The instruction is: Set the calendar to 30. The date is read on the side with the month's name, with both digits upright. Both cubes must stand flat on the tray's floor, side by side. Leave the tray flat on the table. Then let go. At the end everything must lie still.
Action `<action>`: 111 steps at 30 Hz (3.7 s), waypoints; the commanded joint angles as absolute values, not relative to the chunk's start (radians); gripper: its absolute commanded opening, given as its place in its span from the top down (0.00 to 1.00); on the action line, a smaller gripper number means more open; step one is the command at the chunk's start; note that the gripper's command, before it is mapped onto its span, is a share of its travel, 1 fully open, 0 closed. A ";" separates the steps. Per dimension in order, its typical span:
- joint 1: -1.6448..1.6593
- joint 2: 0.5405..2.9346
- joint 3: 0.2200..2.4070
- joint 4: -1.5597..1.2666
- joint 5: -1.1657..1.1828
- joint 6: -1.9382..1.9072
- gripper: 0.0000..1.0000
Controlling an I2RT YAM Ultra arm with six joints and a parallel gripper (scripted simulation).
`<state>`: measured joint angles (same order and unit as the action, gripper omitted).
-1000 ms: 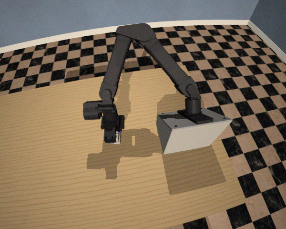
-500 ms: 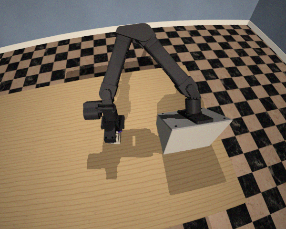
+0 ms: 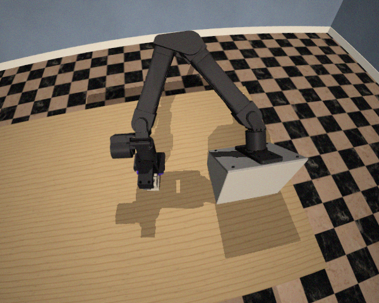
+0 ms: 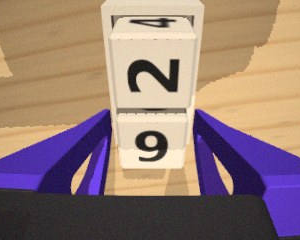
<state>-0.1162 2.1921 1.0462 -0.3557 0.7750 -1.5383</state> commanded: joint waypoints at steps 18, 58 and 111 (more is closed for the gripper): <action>-0.050 2.134 1.073 -0.493 0.775 -1.454 0.53; 0.078 2.054 1.167 -0.791 0.768 -1.276 0.00; 0.241 2.017 1.369 -1.181 0.737 -1.056 0.00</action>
<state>0.2260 2.0224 1.3643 -1.1801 0.7444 -1.0569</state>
